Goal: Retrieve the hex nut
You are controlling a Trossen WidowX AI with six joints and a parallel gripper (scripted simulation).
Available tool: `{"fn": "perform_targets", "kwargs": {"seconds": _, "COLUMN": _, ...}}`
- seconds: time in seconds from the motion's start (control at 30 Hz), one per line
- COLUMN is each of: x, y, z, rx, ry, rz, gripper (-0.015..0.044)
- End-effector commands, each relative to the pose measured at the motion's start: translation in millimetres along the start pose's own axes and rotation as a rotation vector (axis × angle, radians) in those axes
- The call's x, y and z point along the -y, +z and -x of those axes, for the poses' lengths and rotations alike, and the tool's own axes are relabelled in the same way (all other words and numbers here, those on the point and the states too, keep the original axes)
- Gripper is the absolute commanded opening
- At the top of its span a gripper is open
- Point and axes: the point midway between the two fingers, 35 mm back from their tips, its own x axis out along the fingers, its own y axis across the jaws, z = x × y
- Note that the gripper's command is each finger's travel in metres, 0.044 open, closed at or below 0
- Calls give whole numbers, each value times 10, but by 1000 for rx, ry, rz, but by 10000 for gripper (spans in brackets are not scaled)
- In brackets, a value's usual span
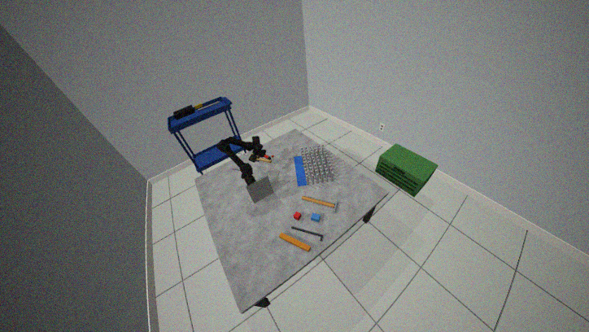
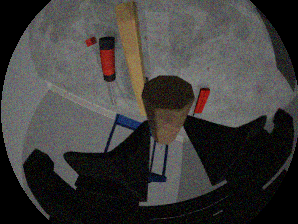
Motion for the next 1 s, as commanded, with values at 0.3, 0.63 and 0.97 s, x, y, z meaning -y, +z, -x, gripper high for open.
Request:
{"fn": "perform_targets", "kwargs": {"seconds": 0.3, "x": 18, "y": 69, "z": -83, "rx": 3, "ry": 0, "rz": -8, "gripper": 0}}
{"fn": "perform_targets", "kwargs": {"seconds": 0.63, "x": 34, "y": 108, "z": -142, "rx": 3, "ry": 0, "rz": -8, "gripper": 0}}
{"fn": "perform_targets", "kwargs": {"seconds": 0.97, "x": 52, "y": 147, "z": -201, "rx": 3, "ry": 0, "rz": -8, "gripper": 0}}
